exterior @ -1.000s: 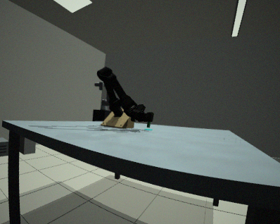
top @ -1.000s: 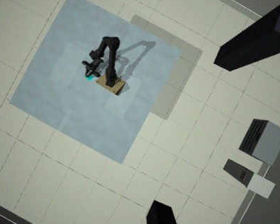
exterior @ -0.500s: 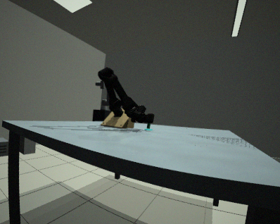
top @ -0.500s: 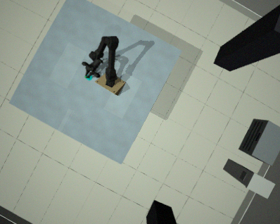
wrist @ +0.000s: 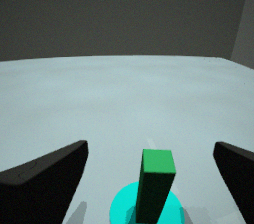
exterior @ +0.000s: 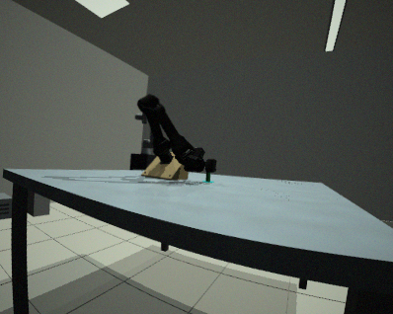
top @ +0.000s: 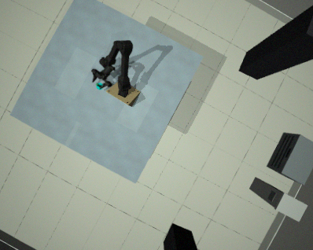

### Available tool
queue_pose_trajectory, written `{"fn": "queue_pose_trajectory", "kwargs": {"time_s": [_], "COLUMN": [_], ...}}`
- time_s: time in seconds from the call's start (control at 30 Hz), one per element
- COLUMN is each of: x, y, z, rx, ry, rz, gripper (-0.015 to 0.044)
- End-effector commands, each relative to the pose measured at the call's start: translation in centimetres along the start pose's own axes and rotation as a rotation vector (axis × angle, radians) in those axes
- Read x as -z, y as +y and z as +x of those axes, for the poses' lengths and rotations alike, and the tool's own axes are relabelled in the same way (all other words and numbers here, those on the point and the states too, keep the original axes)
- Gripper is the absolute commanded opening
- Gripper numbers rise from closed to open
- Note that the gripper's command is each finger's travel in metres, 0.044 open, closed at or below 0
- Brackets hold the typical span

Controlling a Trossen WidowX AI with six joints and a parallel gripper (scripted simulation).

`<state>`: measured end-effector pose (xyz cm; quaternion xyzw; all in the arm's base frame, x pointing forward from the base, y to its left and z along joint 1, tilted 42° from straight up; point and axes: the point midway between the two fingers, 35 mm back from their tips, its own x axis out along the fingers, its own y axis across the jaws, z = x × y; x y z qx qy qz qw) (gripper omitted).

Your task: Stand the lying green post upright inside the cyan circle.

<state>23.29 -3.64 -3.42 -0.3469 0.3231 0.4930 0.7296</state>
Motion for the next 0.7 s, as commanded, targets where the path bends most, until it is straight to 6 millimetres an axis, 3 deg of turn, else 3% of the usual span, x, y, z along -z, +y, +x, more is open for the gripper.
{"fn": "queue_pose_trajectory", "kwargs": {"time_s": [0.0, 0.47, 0.67], "x": [-0.9, -7.3, -7.6], "y": [-0.3, -0.5, -0.3], "z": [-0.4, -2.9, -2.2], "rx": [0.018, 0.114, 0.020], "ry": [-0.001, -0.070, 0.017], "rz": [0.009, 0.078, 0.160], "gripper": [0.0400, 0.0400, 0.0400]}}
